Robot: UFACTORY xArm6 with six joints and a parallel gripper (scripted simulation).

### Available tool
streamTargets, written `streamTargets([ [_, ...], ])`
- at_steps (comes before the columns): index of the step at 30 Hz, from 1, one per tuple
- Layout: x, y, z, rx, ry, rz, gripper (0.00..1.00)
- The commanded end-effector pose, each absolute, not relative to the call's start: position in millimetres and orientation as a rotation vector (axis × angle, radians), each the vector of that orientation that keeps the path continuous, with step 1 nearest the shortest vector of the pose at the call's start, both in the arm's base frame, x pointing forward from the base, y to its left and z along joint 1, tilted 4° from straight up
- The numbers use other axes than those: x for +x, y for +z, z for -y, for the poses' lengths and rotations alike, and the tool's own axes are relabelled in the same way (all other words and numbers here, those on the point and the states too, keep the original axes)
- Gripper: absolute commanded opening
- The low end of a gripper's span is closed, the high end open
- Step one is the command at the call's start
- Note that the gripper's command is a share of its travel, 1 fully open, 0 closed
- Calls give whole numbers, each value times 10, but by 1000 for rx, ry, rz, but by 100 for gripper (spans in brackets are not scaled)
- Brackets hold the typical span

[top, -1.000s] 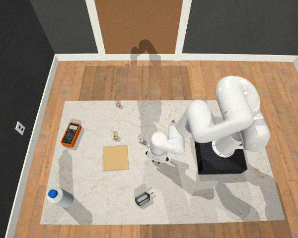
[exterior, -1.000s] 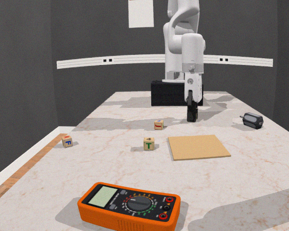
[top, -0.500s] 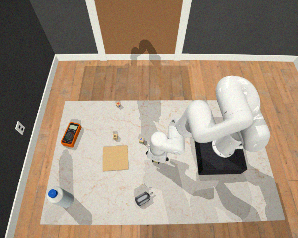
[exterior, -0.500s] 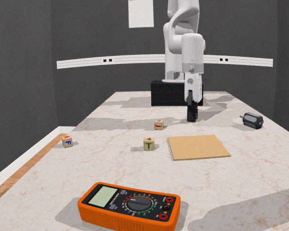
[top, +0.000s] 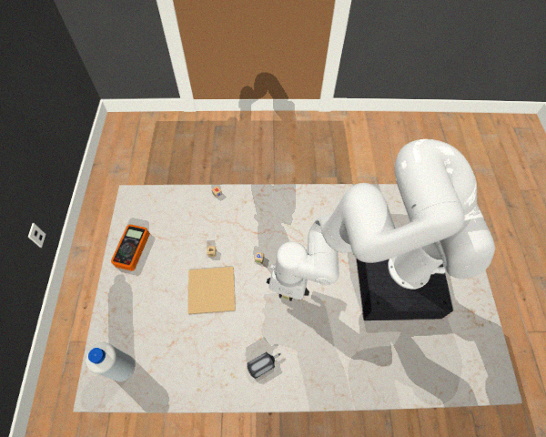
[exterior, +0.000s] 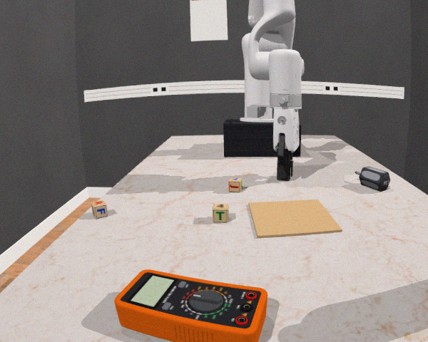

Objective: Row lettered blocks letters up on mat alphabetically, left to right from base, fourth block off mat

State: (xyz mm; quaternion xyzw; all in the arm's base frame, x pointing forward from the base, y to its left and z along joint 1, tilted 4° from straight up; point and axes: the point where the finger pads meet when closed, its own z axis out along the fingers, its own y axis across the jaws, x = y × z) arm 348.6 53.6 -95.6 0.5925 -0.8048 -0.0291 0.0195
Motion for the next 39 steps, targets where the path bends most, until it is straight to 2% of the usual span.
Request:
streamTargets([
  [1, 3502, -946, -538, 1841, -88, 2500, 23],
  [9, 3512, -803, -534, 1841, -88, 2500, 23],
  [22, 3567, 15, -515, 1841, -87, 2501, 23],
  [39, 3581, 54, -516, 1825, -87, 2512, 23],
])
